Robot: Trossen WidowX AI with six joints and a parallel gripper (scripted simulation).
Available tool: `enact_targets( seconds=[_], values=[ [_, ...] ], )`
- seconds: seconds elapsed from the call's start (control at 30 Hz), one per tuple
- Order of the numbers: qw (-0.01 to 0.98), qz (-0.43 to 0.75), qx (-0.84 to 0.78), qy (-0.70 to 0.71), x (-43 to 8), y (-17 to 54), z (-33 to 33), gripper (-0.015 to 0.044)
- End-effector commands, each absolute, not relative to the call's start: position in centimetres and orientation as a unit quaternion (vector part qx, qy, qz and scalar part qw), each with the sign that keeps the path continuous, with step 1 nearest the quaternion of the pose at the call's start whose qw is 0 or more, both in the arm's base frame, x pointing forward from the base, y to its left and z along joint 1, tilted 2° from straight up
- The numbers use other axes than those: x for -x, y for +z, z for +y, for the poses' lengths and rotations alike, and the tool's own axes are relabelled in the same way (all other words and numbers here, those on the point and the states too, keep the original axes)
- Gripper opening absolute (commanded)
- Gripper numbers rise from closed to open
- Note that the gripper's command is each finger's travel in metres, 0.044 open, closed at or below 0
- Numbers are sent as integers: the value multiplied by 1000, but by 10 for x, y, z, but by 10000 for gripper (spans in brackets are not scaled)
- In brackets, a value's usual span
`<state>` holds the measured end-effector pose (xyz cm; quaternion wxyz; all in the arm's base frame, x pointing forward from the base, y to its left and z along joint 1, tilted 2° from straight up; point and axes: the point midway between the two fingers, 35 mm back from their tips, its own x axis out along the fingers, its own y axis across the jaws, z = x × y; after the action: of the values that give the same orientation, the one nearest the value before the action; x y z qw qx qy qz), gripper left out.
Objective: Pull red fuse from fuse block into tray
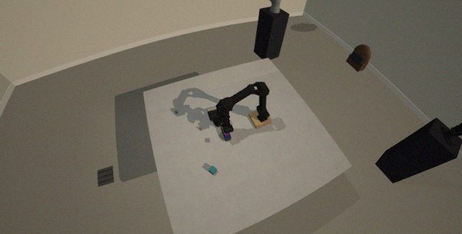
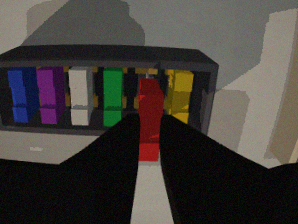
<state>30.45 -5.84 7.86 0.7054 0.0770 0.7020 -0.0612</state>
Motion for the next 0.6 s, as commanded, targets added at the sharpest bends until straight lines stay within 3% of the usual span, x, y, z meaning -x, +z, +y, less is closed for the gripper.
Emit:
enact_targets(
  seconds=[0.0, 0.57],
  values=[
    [707, 700, -76, -61, -306, 82, -59, 0],
    [707, 700, -75, -61, -305, 92, -59, 0]
  ],
)
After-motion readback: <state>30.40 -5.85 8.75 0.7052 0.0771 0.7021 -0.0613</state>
